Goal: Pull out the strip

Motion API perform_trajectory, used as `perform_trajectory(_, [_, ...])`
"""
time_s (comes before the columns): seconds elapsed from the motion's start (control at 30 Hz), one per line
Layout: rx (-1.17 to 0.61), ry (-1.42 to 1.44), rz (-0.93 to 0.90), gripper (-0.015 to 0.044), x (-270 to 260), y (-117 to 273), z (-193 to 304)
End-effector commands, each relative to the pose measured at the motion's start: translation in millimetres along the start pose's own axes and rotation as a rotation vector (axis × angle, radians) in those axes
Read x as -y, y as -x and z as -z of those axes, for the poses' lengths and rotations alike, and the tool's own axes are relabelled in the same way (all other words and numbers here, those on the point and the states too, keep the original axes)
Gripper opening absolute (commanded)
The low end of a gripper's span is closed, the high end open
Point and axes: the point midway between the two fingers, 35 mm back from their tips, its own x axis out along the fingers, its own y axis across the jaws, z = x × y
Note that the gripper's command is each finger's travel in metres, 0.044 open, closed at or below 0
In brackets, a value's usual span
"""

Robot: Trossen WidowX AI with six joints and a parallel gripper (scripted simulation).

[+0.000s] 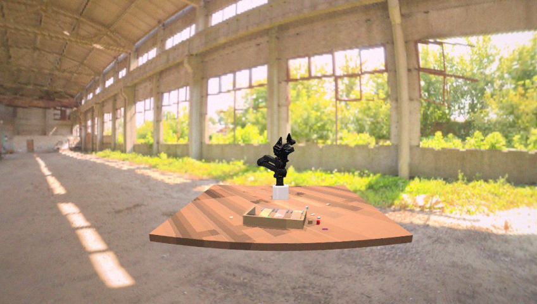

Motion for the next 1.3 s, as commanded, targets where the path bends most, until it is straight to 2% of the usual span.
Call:
perform_trajectory(0.0, [0.008, -0.01, -0.002, 0.04, -0.3, -0.8, -1.8])
perform_trajectory(0.17, [0.198, -0.288, -0.105, 0.04, -16.0, -16.6, -48.5])
perform_trajectory(0.33, [0.348, -0.624, -0.349, 0.04, -49.4, -22.1, -99.0])
perform_trajectory(0.47, [0.377, -0.885, -0.61, 0.04, -83.4, -16.3, -132.0])
perform_trajectory(0.6, [0.349, -1.035, -0.784, 0.04, -105.5, -8.7, -148.2])
perform_trajectory(0.93, [0.104, -1.383, -1.249, 0.04, -162.7, 22.6, -176.5])
perform_trajectory(1.1, [-0.114, -1.519, -1.464, 0.04, -190.3, 44.0, -183.6])
perform_trajectory(1.27, [-0.426, -1.641, -1.665, 0.04, -216.2, 69.6, -186.6])
